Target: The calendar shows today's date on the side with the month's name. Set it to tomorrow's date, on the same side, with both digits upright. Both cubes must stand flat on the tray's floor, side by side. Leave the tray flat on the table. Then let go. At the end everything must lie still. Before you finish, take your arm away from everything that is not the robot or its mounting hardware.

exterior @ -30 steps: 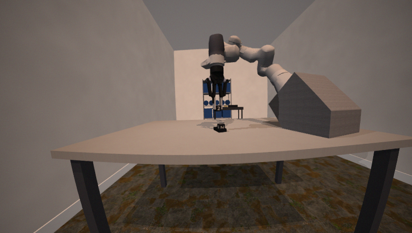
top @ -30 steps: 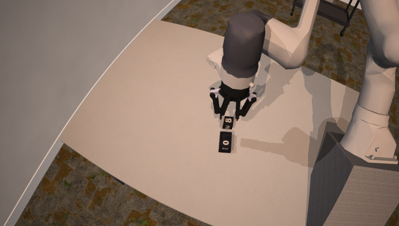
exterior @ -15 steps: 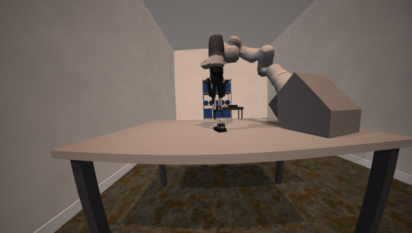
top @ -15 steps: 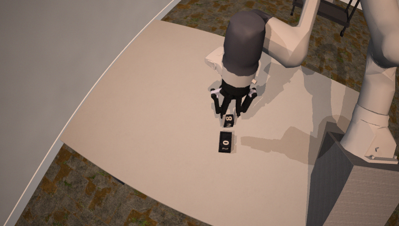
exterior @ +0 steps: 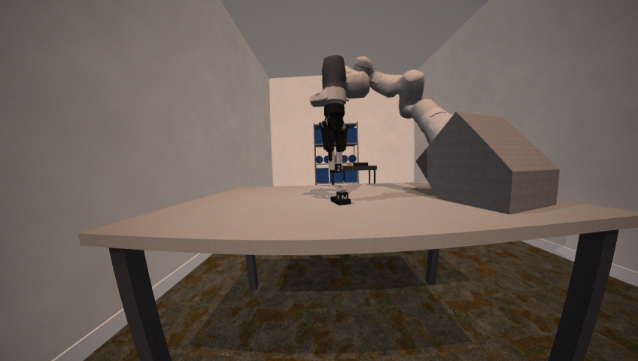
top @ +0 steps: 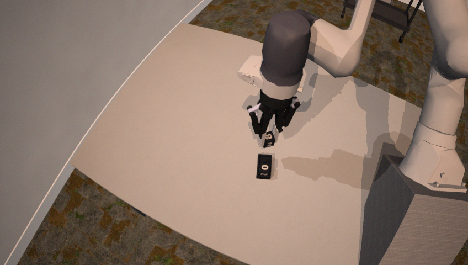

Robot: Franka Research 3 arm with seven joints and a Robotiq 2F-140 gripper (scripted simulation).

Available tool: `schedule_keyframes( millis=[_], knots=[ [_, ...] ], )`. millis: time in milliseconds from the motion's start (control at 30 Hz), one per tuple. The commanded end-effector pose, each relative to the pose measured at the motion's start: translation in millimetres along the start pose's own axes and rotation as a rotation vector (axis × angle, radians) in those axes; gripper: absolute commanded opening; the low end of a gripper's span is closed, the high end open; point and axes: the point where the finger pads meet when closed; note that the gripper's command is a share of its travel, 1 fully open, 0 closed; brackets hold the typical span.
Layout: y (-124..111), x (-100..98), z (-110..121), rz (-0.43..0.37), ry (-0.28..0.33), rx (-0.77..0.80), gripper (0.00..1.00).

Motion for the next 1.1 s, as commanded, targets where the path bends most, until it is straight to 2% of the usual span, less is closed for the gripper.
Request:
schedule_keyframes(
  millis=[0,1067],
  knots=[
    [4,0.3,1,-0.006,-0.006,-0.173,0.17],
    [19,1.8,2,-0.009,-0.004,-0.642,0.17]
  ],
)
Point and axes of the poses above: the point where the finger pads meet when closed, its own x axis out along the fingers, its own z axis across the jaws, y = z × x, and after that the axes turned 13 degrees about x, right-handed
